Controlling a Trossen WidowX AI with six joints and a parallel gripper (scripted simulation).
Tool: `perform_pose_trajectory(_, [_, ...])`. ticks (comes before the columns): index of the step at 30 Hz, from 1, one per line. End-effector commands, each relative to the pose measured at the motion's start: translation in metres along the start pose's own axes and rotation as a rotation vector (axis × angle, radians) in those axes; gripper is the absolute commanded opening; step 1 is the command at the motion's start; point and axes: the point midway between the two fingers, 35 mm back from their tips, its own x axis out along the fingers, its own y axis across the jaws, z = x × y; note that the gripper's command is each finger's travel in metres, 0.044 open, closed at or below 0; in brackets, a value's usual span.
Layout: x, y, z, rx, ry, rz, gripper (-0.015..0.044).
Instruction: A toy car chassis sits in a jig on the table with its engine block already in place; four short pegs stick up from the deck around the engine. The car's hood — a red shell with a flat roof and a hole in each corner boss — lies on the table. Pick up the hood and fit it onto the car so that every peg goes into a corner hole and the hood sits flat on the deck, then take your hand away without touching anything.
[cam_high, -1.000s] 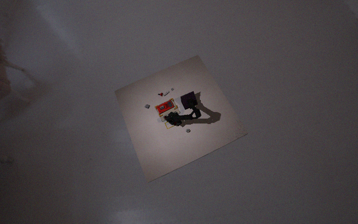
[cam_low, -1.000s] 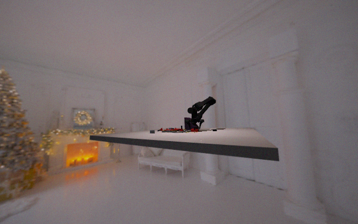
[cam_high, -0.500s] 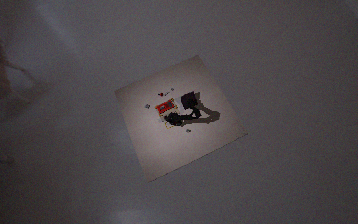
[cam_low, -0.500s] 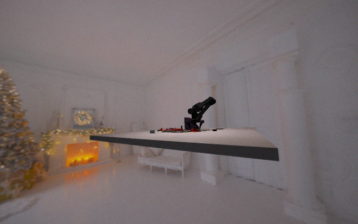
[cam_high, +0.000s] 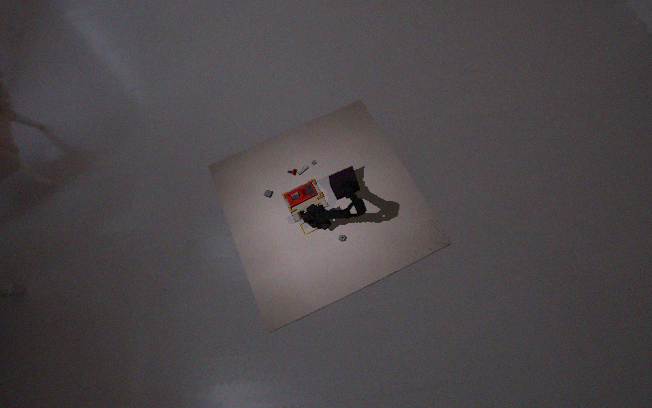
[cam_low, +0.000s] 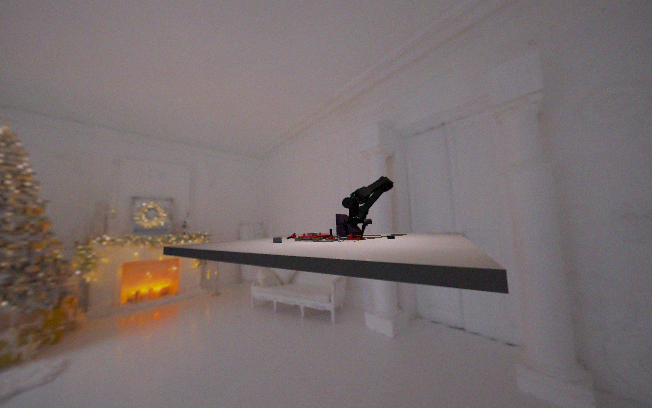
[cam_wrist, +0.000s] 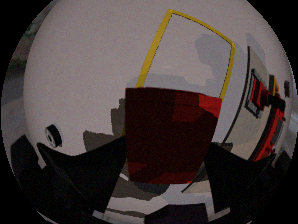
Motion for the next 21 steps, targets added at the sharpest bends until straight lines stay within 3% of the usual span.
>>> perform_pose_trajectory(1, [0.0, 0.0, 0.0, -0.003, 0.0, 0.001, 0.0295])
perform_pose_trajectory(12, [-0.021, 0.0, 0.0, 0.0, 0.0, -0.001, 0.0006])
perform_pose_trajectory(21, [-0.055, -0.001, 0.0, 0.001, 0.001, -0.003, 0.0])
